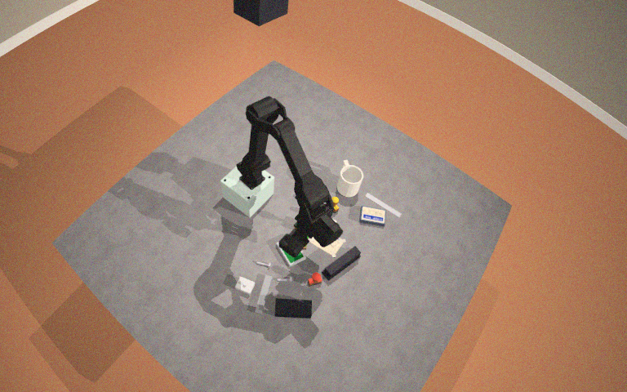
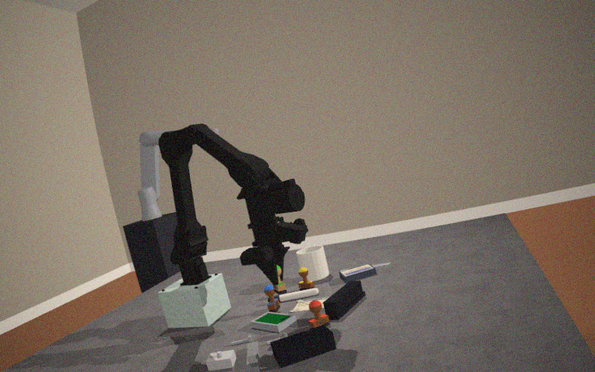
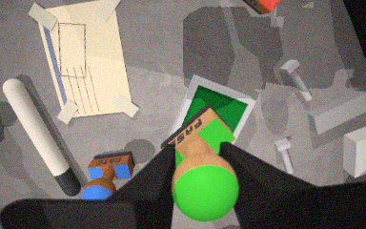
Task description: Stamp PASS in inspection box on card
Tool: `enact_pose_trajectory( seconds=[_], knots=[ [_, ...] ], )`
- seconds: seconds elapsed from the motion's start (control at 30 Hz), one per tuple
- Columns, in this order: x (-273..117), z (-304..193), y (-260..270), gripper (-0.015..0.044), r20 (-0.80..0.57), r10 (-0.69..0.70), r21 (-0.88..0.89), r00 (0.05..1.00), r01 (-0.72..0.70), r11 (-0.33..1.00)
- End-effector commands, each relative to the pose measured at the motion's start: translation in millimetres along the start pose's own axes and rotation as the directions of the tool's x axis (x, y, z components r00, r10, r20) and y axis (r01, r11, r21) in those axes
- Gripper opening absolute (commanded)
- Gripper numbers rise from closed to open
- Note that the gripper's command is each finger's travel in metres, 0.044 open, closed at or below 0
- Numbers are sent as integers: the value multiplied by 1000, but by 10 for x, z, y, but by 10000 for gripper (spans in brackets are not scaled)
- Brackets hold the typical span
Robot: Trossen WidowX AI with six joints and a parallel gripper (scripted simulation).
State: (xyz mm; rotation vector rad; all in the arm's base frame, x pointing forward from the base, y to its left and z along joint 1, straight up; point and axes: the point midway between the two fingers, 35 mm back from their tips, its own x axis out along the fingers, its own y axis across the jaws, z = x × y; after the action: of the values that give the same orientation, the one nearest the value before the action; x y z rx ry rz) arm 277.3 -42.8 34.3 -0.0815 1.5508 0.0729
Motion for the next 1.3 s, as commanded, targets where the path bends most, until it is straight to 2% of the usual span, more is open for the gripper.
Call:
enact_pose_trajectory(
  seconds=[0.0,1.27],
  knots=[
    [12,-208,-135,0,7,-1,-4,1000,1,1000],
    [235,-272,-184,0,7,-2,-2,1000,2,1000]
  ],
)
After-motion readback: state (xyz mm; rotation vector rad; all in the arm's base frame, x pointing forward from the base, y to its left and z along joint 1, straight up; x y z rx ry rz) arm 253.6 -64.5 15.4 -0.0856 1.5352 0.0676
